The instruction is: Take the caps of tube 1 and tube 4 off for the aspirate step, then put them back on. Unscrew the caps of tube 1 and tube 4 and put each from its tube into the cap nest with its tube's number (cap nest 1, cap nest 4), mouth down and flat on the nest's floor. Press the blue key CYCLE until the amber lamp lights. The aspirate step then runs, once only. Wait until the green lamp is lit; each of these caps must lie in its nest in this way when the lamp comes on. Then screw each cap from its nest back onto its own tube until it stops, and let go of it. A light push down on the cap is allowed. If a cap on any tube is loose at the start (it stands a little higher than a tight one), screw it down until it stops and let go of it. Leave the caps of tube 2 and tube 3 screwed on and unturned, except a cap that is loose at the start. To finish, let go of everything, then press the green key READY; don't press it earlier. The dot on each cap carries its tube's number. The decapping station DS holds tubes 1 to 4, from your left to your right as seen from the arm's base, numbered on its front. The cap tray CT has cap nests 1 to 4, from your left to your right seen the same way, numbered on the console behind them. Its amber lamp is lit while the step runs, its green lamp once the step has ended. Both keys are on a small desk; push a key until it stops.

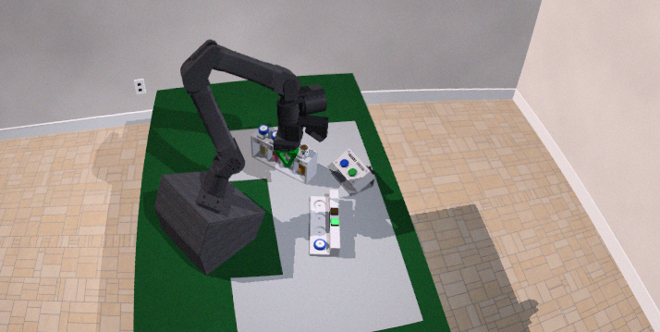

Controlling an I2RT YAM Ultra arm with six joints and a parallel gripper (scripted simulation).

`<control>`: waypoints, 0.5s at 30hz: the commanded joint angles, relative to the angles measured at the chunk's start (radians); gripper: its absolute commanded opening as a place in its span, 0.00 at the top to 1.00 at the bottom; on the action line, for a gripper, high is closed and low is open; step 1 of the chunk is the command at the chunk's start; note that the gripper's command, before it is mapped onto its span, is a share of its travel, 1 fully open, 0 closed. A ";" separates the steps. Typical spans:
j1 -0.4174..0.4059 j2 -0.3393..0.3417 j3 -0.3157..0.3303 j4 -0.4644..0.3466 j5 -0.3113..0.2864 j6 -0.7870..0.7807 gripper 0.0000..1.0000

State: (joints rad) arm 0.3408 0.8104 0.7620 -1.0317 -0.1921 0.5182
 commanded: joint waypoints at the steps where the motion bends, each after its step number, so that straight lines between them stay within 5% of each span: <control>1: -0.169 0.029 0.004 -0.024 -0.149 -0.297 0.53; 5: -0.392 0.118 0.017 -0.031 -0.235 -0.519 0.53; 7: -0.392 0.118 0.017 -0.031 -0.235 -0.519 0.53; 15: -0.694 0.357 0.092 -0.016 -0.318 -0.844 0.53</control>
State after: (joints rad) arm -0.2996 1.1255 0.8303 -1.0554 -0.4725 -0.1719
